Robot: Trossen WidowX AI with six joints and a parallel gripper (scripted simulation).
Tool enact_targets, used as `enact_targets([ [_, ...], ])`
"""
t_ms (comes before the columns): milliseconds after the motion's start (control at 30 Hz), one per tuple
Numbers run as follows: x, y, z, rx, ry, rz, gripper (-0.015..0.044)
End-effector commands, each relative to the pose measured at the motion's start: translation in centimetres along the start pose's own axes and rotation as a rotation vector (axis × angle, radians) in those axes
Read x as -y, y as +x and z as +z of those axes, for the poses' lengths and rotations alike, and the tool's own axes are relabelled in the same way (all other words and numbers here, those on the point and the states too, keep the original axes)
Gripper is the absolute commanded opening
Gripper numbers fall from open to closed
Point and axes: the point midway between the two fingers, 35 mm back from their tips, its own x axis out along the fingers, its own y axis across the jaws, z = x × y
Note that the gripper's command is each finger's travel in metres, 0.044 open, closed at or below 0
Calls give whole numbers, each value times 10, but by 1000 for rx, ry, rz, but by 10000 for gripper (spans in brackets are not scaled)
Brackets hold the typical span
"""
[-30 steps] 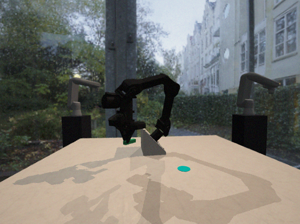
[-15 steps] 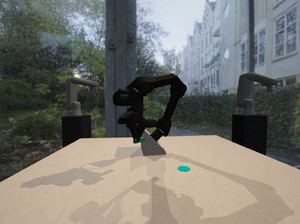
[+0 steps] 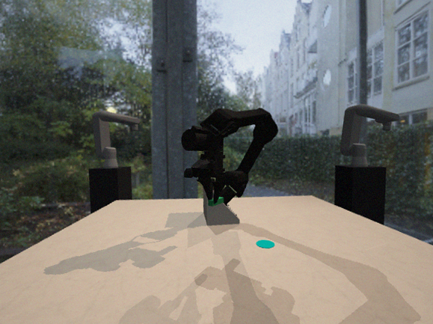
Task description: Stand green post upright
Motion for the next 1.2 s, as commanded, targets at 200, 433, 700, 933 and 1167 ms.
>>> enact_targets([
  [200, -28, -4, -18, 5, -35, 8, 23],
  [433, -47, -5, -31, 3, -63, 10, 23],
  [700, -67, -5, -48, 0, -95, 14, 23],
  [933, -83, -5, -64, -3, -123, 19, 23],
  [1167, -97, -4, -81, -8, -152, 24, 23],
])
